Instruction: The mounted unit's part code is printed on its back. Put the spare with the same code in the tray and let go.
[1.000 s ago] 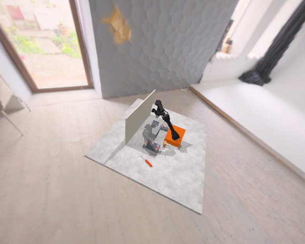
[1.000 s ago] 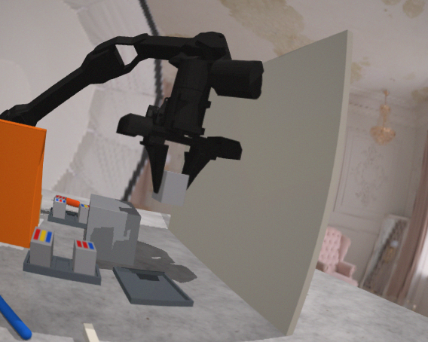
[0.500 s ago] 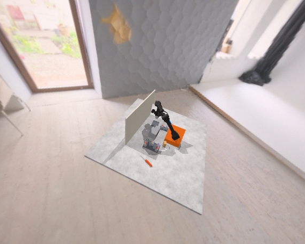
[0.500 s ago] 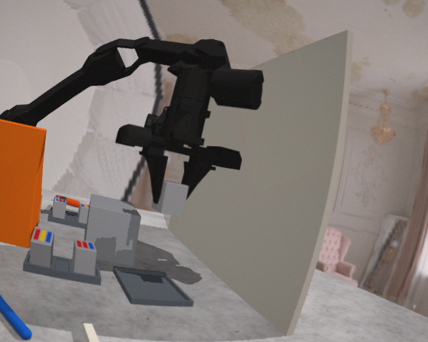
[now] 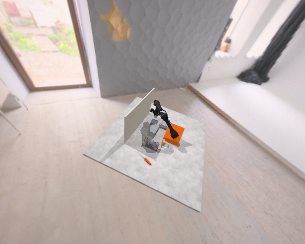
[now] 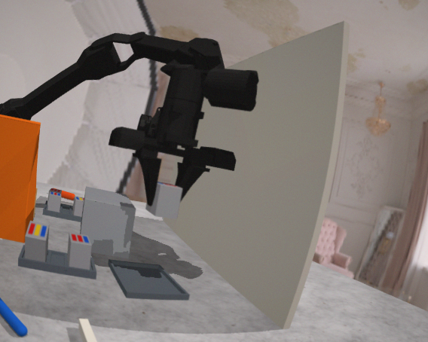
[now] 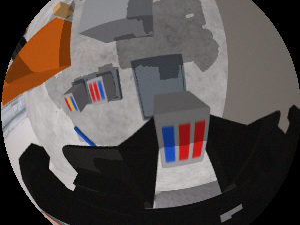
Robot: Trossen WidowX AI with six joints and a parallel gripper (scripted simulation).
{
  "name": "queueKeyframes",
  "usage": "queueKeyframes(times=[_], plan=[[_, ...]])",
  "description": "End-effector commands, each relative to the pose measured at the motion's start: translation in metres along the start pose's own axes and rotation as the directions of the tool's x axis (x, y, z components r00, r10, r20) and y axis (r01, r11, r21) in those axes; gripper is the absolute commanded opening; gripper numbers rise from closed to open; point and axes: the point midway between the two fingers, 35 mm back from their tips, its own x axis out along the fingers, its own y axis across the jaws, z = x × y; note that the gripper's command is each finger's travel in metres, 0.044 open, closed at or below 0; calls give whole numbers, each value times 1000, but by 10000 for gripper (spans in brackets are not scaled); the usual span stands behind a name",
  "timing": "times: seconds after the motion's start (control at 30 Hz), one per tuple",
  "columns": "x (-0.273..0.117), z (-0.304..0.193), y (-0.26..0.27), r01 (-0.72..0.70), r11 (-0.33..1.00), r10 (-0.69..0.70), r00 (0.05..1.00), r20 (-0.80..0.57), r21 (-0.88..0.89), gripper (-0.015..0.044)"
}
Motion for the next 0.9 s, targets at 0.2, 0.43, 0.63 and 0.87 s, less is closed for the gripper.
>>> queueKeyframes(times=[0.2, 0.43, 0.63, 0.87], plan=[[11, 0, -1, 0, 1000, 0, 1000, 5, 5, 0], [18, 0, -1, 0, 1000, 0, 1000, 5, 5, 0], [24, 0, -1, 0, 1000, 0, 1000, 5, 5, 0], [30, 0, -1, 0, 1000, 0, 1000, 5, 5, 0]])
